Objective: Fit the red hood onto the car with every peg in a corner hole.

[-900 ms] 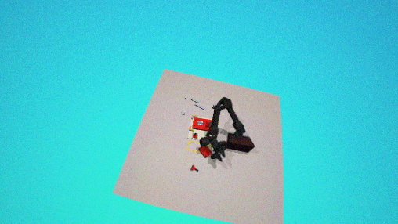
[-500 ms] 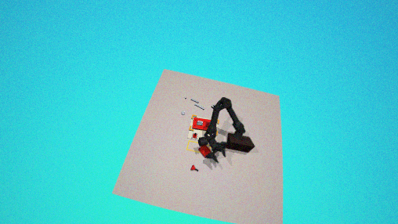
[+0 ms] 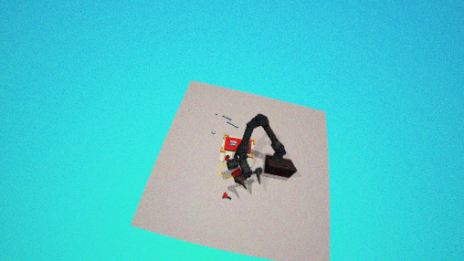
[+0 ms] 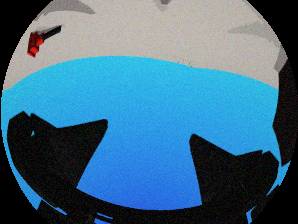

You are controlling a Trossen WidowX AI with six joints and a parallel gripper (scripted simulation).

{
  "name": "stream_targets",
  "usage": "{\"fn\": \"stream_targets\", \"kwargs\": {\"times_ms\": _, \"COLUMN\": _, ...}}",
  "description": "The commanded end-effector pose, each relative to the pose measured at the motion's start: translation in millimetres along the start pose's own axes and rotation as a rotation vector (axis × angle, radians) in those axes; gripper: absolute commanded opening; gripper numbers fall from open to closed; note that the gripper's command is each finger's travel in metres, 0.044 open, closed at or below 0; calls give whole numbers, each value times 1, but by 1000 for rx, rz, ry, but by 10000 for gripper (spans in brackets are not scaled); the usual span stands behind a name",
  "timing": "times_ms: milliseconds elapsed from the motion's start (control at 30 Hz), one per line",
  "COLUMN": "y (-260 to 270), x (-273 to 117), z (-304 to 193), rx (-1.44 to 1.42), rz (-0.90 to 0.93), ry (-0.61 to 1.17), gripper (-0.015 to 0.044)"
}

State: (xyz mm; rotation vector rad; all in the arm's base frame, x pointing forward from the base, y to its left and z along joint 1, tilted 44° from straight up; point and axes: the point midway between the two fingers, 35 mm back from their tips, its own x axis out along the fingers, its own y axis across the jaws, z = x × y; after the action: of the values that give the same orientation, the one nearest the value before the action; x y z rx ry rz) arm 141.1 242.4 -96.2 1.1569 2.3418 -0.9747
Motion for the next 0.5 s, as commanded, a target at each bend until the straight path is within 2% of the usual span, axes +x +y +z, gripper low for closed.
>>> {"fn": "stream_targets", "kwargs": {"times_ms": 0, "y": 5, "x": -3, "z": 4, "rx": -181, "rz": -9, "ry": -38, "gripper": 440}}
{"fn": "stream_targets", "kwargs": {"times_ms": 467, "y": 21, "x": -22, "z": 14, "rx": -911, "rz": -110, "ry": -155, "gripper": 440}}
